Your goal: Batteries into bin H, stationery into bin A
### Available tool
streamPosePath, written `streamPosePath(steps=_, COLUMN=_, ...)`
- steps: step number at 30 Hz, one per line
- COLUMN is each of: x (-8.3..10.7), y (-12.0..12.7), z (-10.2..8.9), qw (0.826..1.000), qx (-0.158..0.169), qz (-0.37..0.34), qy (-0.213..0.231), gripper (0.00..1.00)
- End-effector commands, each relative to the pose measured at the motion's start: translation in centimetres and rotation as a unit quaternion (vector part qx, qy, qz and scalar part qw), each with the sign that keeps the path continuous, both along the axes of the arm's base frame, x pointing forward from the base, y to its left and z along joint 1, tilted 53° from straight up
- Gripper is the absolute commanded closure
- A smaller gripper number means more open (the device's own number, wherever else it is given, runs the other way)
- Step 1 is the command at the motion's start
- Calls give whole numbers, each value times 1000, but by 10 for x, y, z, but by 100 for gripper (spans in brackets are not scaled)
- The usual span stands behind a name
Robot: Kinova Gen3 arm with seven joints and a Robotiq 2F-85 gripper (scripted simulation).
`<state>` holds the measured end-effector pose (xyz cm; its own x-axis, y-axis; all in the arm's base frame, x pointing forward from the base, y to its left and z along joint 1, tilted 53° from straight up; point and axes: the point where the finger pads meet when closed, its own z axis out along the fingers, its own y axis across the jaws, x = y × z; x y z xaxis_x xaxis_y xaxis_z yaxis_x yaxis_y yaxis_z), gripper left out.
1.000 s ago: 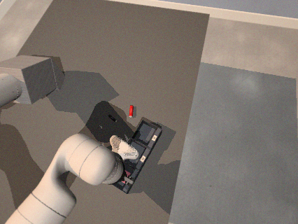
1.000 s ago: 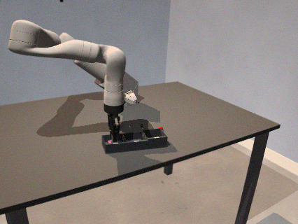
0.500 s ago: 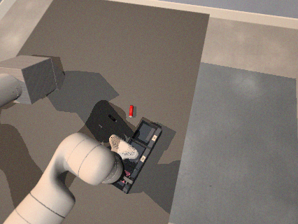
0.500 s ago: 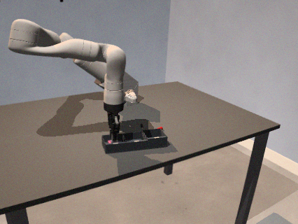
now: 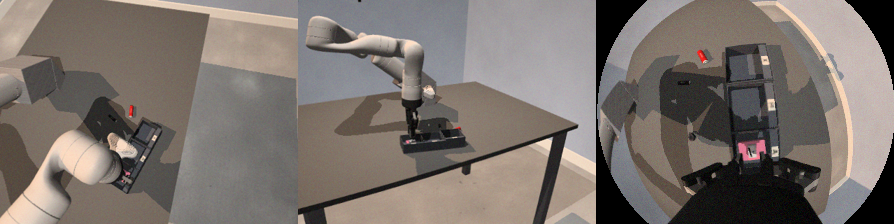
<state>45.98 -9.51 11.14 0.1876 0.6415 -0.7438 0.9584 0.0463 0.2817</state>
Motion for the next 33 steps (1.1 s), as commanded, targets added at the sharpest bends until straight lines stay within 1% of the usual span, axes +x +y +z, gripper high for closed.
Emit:
streamPosePath(steps=1, x=1, y=5, z=4, qw=1000, qx=1, qz=2, qy=-2, gripper=70)
streamPosePath(steps=5, x=-2, y=16, z=13, qw=1000, qx=1, qz=2, qy=-2, gripper=70)
streamPosePath(steps=14, x=-2, y=16, z=13, qw=1000, qx=1, qz=2, qy=-2, gripper=70)
streamPosePath(steps=18, x=-10, y=36, z=-13, qw=995, qx=-21, qz=63, qy=74, gripper=71)
streamPosePath(steps=20, x=-14, y=45, z=-26, qw=989, qx=-32, qz=93, qy=112, gripper=71)
streamPosePath(steps=23, x=-19, y=60, z=-46, qw=975, qx=-48, qz=138, qy=168, gripper=71)
streamPosePath(steps=24, x=-21, y=65, z=-52, qw=972, qx=-51, qz=145, qy=177, gripper=71)
streamPosePath(steps=26, x=-25, y=75, z=-65, qw=972, qx=-51, qz=145, qy=177, gripper=71)
streamPosePath(steps=28, x=-25, y=75, z=-65, qw=972, qx=-51, qz=145, qy=177, gripper=71)
streamPosePath(steps=33, x=-35, y=99, z=-97, qw=972, qx=-51, qz=145, qy=177, gripper=71)
